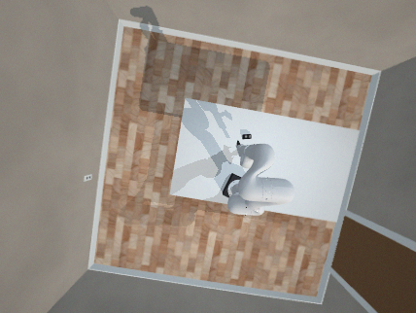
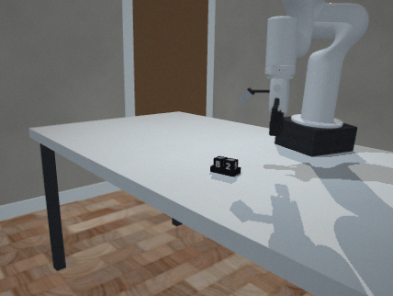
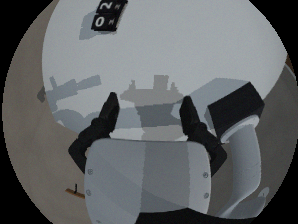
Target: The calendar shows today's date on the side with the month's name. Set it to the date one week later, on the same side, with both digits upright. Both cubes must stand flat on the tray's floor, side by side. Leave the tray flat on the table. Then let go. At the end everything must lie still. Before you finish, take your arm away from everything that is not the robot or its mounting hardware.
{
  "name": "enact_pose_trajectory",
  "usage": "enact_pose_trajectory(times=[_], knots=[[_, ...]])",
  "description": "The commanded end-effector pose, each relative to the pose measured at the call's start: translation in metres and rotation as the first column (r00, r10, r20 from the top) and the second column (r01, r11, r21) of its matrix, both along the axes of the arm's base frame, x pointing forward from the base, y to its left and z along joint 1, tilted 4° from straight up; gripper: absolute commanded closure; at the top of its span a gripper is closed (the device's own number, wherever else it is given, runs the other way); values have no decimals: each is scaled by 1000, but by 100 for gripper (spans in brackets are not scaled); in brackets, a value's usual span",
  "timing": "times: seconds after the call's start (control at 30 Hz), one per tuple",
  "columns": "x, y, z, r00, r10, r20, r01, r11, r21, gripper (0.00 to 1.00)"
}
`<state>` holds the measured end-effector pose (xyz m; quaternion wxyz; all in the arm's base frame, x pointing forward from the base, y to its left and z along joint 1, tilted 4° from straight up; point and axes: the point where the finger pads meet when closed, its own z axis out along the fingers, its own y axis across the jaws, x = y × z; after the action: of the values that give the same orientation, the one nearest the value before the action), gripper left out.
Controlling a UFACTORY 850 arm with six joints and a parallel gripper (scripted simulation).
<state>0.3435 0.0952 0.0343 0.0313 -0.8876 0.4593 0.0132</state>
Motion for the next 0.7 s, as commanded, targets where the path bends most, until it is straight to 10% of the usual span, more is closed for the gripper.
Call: enact_pose_trajectory(times=[0.0, 0.67], knots=[[0, 0, -3, 1000, -1, 8, 1, 1000, 2, 0], [0, 2, -37, 1000, -1, 8, 1, 1000, 2, 0]])
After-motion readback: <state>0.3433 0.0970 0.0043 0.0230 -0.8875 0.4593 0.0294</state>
